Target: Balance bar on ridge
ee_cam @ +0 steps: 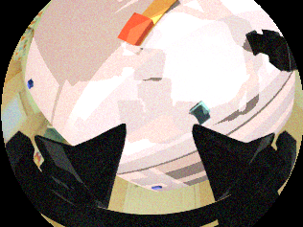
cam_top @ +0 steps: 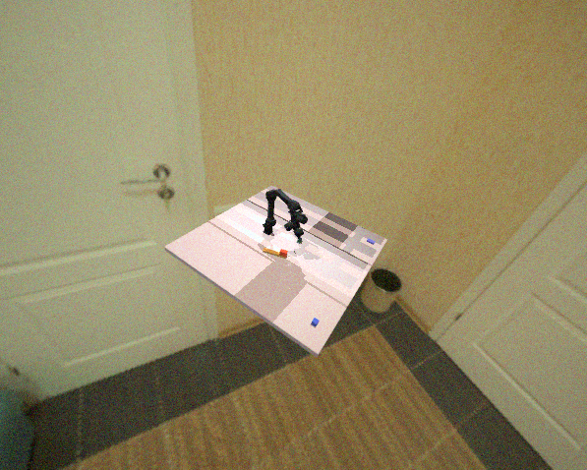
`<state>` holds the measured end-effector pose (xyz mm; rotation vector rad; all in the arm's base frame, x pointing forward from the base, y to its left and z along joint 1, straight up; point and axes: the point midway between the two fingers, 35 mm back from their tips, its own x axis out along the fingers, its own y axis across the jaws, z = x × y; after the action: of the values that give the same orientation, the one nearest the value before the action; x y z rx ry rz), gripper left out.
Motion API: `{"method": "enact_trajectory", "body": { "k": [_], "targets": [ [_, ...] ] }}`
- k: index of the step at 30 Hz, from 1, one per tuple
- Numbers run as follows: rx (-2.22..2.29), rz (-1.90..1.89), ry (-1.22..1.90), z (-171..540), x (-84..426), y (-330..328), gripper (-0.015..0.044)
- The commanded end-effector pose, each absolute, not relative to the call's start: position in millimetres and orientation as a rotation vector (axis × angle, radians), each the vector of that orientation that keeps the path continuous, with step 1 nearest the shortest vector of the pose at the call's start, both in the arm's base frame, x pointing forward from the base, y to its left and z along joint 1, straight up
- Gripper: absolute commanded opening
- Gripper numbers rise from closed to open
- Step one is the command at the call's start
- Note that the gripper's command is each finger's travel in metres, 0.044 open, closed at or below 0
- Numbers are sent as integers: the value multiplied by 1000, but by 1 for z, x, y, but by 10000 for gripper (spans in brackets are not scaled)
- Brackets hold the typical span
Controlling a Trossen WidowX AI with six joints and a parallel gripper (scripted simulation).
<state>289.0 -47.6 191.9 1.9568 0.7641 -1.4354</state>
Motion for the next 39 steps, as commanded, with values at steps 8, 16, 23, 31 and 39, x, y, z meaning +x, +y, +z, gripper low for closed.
{"method": "enact_trajectory", "body": {
  "k": [8, 16, 23, 31, 39],
  "targets": [
    [2002, -1641, 612, 177, 266, -96, 315],
    [2033, -1763, 517, 167, 244, -126, 315],
    [2053, -1890, 416, 160, 222, -151, 315],
    [2064, -2029, 300, 155, 198, -174, 315],
    [2064, -2032, 298, 138, 199, -177, 315]
  ]
}}
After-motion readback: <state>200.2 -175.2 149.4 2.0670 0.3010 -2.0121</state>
